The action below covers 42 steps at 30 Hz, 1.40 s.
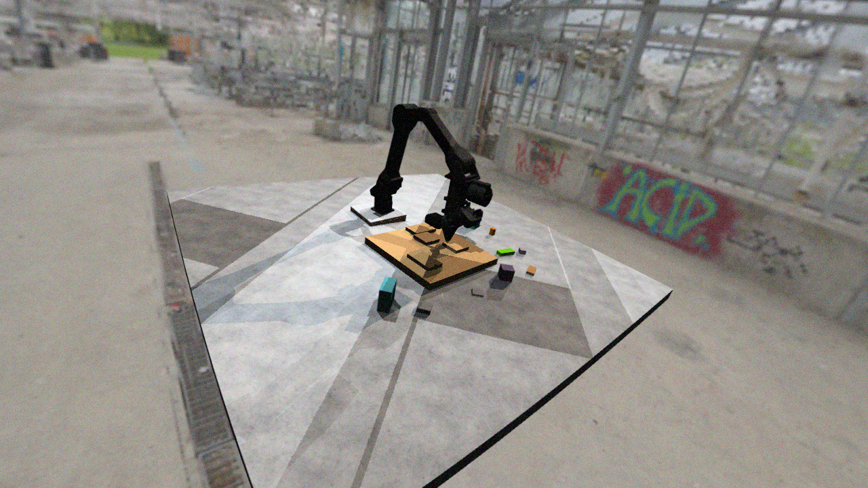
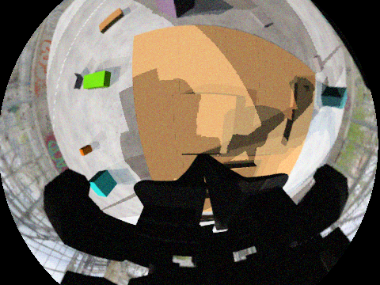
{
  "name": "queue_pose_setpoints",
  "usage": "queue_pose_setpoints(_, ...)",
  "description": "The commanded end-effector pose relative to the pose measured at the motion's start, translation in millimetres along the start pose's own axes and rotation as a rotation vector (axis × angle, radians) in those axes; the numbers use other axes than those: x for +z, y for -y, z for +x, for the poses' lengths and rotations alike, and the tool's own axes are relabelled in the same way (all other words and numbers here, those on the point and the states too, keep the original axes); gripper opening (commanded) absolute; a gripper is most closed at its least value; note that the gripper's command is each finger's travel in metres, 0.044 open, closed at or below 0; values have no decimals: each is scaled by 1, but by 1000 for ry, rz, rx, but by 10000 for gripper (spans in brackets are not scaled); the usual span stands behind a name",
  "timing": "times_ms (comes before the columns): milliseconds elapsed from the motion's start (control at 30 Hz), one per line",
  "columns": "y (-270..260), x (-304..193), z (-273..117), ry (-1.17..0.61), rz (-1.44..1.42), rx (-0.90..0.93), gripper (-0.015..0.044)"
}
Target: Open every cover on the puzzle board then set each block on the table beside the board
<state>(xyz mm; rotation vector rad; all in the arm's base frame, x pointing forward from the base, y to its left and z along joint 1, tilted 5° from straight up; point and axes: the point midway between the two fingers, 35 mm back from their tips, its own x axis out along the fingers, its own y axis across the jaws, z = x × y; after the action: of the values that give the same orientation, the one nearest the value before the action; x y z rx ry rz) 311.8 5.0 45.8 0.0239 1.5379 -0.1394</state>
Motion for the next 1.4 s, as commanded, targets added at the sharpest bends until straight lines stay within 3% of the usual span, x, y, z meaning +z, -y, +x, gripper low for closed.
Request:
queue_pose_setpoints(0,0,6,-1,3,-4,-3,0)
queue_pose_setpoints(1367,0,46,0,6,-4,-3,0)
